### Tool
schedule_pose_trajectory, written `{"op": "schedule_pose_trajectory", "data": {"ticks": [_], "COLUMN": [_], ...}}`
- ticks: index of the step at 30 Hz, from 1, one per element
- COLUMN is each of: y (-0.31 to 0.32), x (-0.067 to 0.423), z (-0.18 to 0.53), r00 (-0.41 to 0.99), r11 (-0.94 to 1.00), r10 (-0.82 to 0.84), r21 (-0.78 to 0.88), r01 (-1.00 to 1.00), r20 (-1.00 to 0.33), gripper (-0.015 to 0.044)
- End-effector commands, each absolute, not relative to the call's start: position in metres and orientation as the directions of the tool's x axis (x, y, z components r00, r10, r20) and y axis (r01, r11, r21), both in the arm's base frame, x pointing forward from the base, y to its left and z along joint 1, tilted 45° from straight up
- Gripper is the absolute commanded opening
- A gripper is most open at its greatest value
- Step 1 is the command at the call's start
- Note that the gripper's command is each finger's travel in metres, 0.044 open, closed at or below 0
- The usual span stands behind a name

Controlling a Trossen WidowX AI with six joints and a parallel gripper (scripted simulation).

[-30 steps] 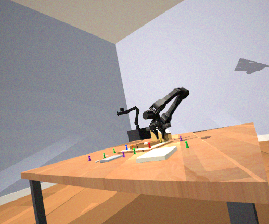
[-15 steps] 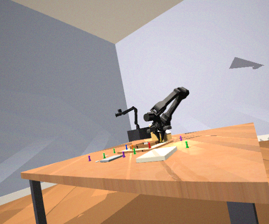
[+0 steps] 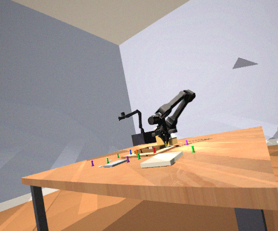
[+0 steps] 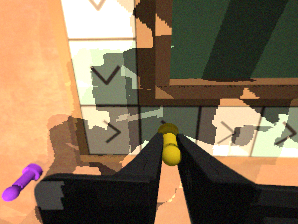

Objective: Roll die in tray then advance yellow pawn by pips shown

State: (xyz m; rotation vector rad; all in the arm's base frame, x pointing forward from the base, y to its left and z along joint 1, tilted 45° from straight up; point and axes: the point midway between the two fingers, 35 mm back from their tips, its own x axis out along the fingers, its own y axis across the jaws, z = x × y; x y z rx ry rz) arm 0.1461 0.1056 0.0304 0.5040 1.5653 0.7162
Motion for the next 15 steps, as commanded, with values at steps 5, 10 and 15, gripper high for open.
{"op": "schedule_pose_trajectory", "data": {"ticks": [5, 10, 15], "y": [0.082, 0.065, 0.048], "x": [0.159, 0.163, 0.164], "z": [0.051, 0.067, 0.085], "r00": [-0.112, -0.112, -0.115], "r11": [0.724, 0.727, 0.725], "r10": [0.675, 0.671, 0.673], "r21": [0.684, 0.680, 0.682], "r01": [-0.093, -0.092, -0.092], "r20": [-0.729, -0.733, -0.731], "gripper": [0.0000, 0.0000, 0.0000]}}
